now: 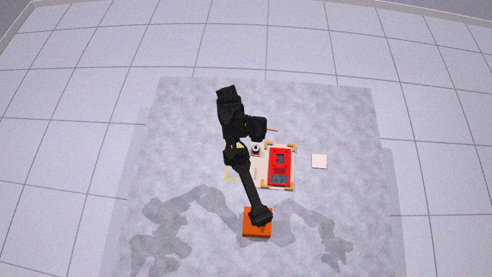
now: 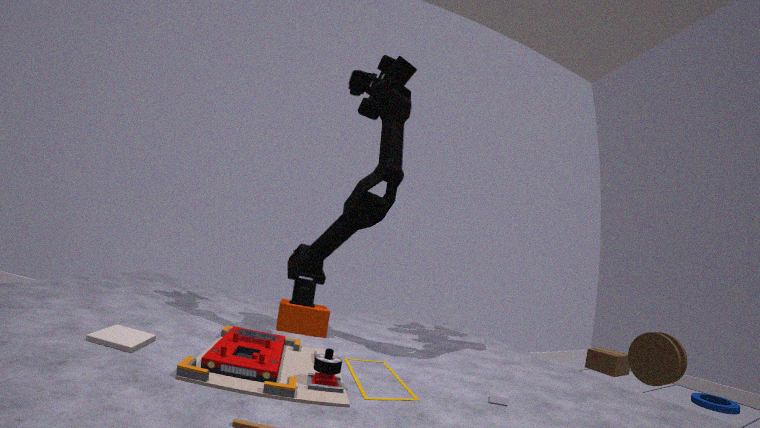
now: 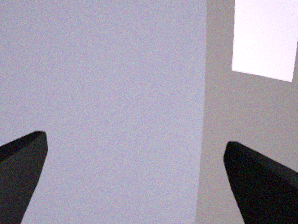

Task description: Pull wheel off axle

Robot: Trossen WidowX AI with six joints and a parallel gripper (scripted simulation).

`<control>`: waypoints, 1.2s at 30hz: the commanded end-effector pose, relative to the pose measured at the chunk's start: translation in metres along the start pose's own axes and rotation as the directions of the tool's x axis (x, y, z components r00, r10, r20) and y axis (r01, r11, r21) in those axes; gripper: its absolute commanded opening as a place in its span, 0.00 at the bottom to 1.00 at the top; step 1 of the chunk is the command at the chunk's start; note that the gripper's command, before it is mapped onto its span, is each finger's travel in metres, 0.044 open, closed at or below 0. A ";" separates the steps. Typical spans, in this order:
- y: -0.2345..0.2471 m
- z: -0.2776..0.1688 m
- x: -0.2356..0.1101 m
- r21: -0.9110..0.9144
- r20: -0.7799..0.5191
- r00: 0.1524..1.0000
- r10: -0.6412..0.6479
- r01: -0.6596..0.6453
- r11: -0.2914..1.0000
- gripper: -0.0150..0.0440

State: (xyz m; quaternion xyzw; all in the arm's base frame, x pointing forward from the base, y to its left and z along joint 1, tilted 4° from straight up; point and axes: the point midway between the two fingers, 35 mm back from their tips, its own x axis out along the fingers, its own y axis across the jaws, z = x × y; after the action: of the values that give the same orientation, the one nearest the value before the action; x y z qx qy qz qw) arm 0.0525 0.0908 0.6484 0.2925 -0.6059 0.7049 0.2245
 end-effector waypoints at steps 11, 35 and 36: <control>0.059 0.037 0.049 0.192 0.242 0.958 0.151 -0.200 0.961 0.76; 0.170 0.221 0.059 0.286 0.820 0.491 0.295 -0.797 0.532 0.76; 0.172 0.229 0.055 0.272 0.836 0.462 0.296 -0.818 0.508 0.76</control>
State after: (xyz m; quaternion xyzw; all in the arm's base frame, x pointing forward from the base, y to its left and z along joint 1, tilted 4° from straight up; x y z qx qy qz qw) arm -0.0773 -0.1352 0.5973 0.3682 -0.4360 0.7454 -0.3445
